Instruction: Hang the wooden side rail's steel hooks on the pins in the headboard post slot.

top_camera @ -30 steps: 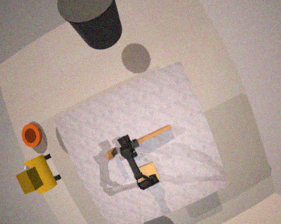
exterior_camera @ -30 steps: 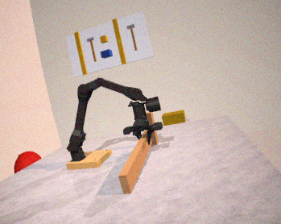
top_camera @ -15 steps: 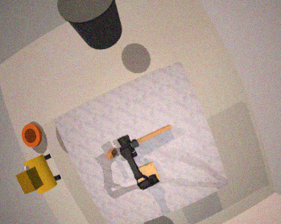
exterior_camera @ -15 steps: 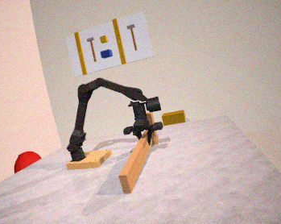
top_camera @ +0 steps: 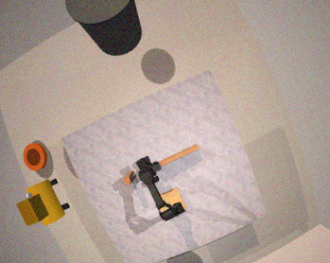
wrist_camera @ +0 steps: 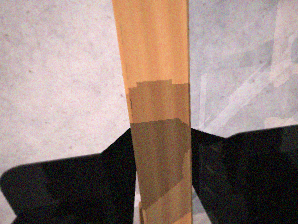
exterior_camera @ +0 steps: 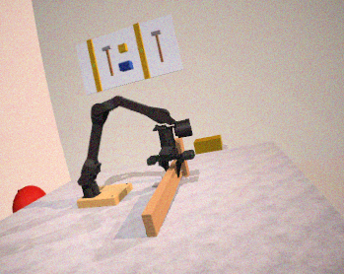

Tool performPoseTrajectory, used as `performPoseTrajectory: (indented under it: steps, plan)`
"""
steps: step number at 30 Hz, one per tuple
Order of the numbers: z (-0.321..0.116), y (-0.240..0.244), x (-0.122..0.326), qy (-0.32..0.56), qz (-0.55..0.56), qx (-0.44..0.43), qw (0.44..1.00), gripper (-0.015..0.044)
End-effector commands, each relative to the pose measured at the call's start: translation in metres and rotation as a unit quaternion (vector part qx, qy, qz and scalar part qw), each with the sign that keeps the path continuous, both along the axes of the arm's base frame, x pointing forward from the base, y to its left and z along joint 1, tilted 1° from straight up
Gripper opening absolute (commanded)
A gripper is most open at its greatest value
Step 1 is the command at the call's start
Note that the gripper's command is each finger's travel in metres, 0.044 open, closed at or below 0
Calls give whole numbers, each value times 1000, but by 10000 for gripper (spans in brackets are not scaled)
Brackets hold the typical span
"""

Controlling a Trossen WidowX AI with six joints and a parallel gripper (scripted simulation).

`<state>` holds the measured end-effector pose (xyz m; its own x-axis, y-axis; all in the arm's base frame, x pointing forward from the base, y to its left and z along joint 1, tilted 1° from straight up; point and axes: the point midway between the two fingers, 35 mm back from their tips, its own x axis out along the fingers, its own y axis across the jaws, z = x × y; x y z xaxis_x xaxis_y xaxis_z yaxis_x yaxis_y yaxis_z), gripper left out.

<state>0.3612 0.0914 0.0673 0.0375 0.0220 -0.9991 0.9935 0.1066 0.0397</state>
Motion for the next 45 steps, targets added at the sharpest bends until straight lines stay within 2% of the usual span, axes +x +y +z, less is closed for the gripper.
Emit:
performPoseTrajectory:
  steps: [1,45]
  plan:
    - [4,3,0,-5,0,3,1000,0]
    - [4,7,1,-5,0,3,1000,0]
